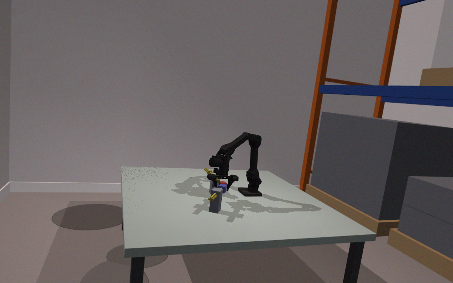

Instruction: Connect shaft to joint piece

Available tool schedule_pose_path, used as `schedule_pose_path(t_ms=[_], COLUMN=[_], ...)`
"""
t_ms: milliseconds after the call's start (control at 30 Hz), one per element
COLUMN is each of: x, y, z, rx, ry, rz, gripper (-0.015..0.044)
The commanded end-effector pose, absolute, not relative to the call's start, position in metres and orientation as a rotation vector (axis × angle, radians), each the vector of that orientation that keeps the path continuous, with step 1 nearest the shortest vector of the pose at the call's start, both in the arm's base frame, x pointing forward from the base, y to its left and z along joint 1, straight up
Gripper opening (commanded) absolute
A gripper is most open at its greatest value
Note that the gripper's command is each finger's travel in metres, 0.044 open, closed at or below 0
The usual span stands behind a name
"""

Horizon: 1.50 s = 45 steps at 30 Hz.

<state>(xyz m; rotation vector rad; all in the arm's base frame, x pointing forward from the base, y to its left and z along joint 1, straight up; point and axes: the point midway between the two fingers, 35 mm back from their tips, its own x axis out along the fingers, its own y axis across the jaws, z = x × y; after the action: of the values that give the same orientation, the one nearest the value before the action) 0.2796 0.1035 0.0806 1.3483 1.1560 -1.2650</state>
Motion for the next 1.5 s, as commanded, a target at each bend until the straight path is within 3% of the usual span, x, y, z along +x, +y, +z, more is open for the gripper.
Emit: schedule_pose_path(t_ms=[0, 100, 1467], x=[0.2784, 0.2784, 0.2784], y=[0.1033, 0.1033, 0.1033], z=[0.0788, 0.0788, 0.0788], rx=[1.350, 1.350, 1.350], ry=[1.155, 1.155, 1.155], rz=[-1.274, -1.274, -1.274], gripper=[0.0256, 0.0182, 0.0182])
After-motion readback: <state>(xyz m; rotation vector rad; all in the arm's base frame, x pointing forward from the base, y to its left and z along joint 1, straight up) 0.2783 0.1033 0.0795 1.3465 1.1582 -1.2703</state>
